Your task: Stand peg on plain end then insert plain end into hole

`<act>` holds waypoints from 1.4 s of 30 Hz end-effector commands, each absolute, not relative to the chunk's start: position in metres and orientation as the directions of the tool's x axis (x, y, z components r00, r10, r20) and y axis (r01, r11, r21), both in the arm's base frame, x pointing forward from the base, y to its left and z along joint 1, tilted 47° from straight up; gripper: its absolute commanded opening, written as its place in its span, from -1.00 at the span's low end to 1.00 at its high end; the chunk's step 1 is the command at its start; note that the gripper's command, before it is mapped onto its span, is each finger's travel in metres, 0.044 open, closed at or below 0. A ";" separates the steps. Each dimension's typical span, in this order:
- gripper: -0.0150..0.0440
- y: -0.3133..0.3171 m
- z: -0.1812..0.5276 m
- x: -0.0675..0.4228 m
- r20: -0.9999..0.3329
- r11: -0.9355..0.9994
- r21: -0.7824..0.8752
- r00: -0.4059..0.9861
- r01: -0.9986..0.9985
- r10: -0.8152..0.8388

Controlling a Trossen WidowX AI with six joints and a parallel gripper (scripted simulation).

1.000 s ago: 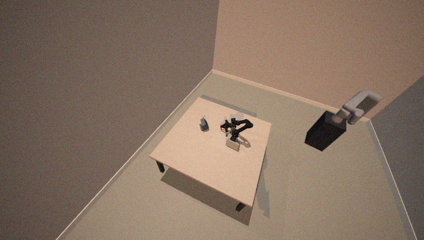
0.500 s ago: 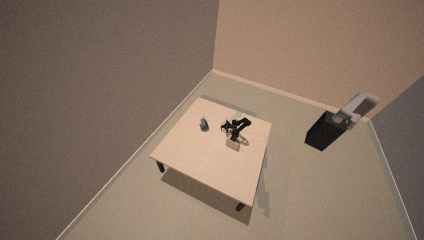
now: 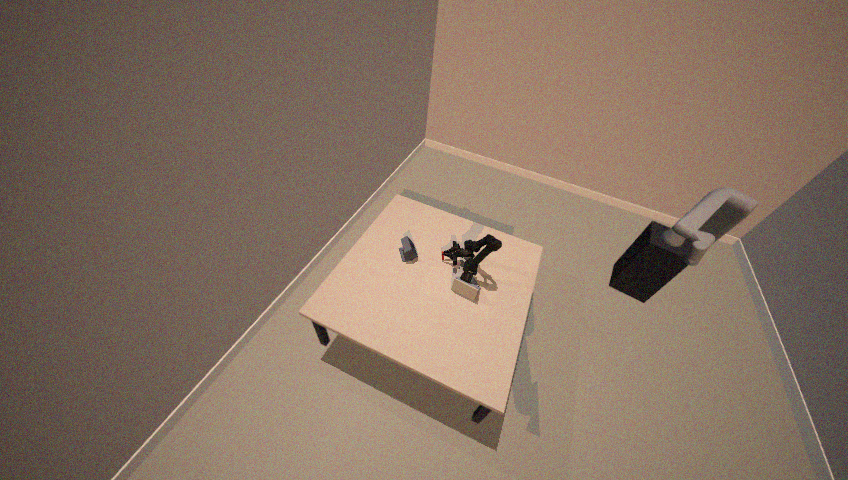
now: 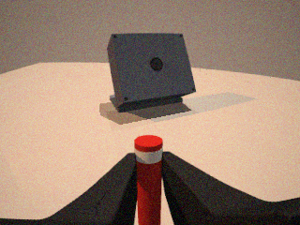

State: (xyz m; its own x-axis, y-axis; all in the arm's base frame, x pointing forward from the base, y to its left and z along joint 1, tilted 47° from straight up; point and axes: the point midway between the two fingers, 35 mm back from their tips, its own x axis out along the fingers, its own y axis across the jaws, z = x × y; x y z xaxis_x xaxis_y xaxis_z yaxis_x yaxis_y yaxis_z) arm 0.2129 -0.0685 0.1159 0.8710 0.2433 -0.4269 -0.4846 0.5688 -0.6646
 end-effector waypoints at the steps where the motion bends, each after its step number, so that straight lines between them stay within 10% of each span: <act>1: -0.33 -0.070 0.115 0.213 -0.427 0.569 -0.665 0.871 -0.485 0.244; 42: -0.33 -0.075 0.113 0.208 -0.406 0.555 -0.673 0.871 -0.489 0.276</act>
State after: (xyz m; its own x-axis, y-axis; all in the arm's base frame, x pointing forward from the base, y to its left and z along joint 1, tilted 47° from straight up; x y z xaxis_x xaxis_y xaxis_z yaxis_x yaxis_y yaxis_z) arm 0.2085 -0.0730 0.1145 0.8714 0.2779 -0.4043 -0.4892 0.5542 -0.6734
